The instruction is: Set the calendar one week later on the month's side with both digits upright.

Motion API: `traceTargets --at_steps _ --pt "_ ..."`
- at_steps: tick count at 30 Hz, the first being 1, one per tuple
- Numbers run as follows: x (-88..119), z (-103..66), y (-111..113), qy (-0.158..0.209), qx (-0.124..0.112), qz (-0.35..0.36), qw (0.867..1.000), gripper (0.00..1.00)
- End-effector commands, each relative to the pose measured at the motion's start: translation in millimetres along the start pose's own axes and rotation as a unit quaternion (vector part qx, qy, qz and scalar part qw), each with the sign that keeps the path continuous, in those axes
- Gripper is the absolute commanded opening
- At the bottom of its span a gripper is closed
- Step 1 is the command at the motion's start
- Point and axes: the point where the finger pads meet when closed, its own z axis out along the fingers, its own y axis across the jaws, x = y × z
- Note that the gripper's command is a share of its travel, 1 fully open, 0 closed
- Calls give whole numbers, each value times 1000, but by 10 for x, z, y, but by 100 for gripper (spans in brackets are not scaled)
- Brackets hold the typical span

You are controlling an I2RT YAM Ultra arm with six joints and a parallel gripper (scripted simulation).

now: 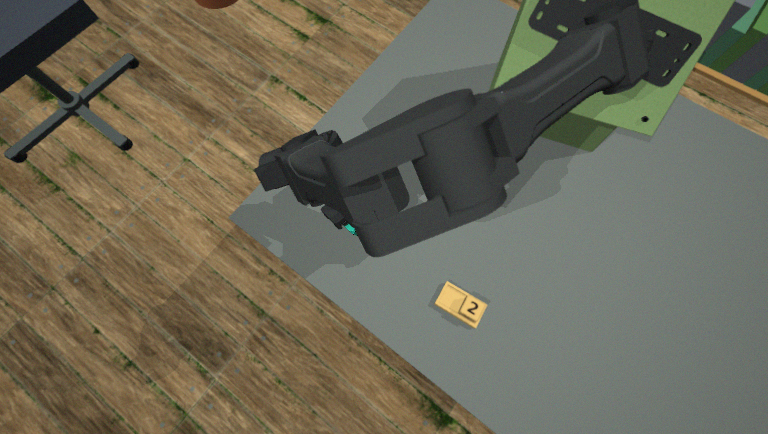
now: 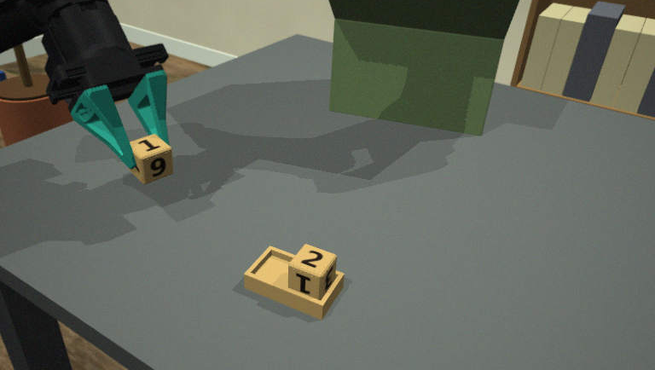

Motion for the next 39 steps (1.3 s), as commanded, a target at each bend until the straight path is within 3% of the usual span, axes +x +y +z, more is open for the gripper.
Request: traceTargets --at_steps 1,39 --pt "114 -75 -9 26 -13 7 1000 27" --pt "65 -32 13 39 -20 8 999 27"
